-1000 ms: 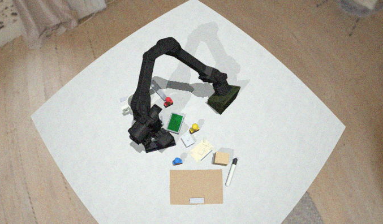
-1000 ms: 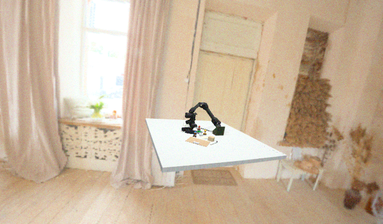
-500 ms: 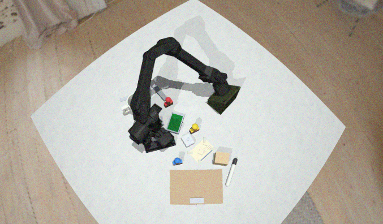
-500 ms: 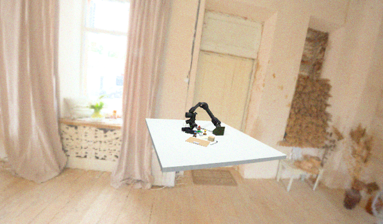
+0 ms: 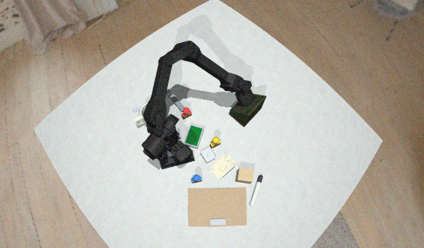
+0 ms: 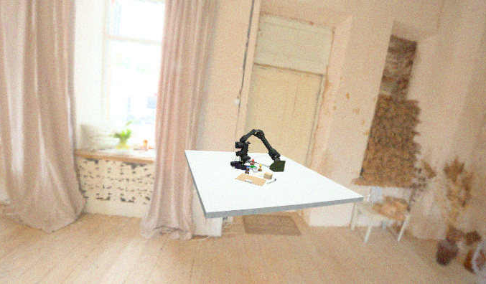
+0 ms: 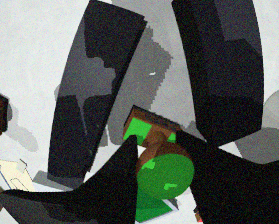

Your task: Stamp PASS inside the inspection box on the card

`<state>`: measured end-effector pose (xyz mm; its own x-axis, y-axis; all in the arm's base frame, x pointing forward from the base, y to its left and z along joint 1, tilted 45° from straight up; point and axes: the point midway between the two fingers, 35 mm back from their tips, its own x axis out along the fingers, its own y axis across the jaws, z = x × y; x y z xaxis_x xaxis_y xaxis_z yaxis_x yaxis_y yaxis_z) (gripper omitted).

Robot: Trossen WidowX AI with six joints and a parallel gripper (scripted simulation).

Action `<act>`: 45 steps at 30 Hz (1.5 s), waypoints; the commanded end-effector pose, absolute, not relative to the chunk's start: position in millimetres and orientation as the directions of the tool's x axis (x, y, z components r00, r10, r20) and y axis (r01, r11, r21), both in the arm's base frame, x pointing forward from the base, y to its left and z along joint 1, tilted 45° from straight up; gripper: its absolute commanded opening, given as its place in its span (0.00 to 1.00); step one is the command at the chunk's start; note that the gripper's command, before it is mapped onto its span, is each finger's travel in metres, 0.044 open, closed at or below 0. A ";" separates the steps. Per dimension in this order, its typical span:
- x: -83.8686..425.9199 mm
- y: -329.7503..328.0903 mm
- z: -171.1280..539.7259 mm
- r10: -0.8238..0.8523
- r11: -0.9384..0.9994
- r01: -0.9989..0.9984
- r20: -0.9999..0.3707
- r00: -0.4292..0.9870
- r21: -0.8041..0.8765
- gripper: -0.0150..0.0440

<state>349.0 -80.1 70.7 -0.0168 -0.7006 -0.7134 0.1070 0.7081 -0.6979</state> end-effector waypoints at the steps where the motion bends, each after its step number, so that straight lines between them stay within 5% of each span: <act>1: 350.7 -77.9 73.3 -0.698 0.711 0.114 -0.716 -0.013 -0.694 0.25; 45: 351.7 -62.4 88.1 -0.697 0.712 0.113 -0.717 -0.013 -0.693 0.25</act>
